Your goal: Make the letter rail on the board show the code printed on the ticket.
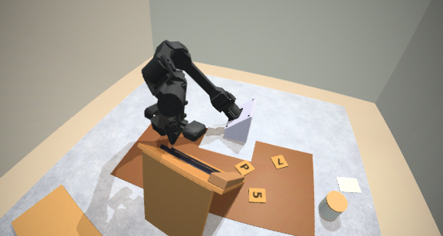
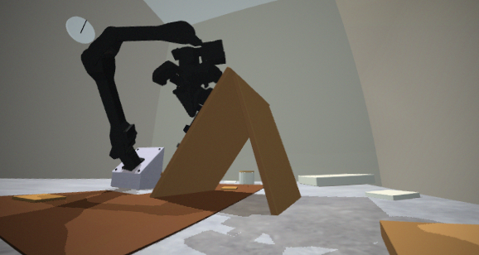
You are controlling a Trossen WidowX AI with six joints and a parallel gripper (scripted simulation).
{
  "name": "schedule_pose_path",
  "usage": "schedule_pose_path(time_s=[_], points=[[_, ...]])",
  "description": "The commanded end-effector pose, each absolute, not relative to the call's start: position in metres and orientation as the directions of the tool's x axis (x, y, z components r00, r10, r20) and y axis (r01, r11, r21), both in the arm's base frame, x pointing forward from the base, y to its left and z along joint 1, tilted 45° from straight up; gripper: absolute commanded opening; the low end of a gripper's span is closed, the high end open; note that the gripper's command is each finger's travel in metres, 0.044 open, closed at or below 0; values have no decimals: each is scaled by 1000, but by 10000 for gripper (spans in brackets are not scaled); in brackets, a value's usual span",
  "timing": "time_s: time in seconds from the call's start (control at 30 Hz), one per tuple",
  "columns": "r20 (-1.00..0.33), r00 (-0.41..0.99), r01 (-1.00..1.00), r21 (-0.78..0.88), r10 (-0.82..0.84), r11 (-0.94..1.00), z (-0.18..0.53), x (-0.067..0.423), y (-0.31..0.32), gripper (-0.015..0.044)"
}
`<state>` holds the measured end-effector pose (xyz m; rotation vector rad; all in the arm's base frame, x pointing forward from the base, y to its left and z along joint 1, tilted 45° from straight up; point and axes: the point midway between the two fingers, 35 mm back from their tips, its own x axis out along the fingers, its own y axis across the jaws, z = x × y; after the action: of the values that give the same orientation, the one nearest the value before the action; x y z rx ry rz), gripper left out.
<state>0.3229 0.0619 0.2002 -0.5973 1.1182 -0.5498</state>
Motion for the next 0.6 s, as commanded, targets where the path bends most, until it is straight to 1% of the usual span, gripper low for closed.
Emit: schedule_pose_path(time_s=[0.0, 0.3, 0.4, 0.57], points=[[-658, 337, 104, -685, -673, 721, 201, 317, 65, 0], [-658, 337, 104, -685, -673, 721, 202, 312, 67, 0], [-626, 386, 105, -700, -677, 707, 200, 307, 83, 79], [-516, 564, 116, -724, -645, 680, 192, 278, 136, 210]])
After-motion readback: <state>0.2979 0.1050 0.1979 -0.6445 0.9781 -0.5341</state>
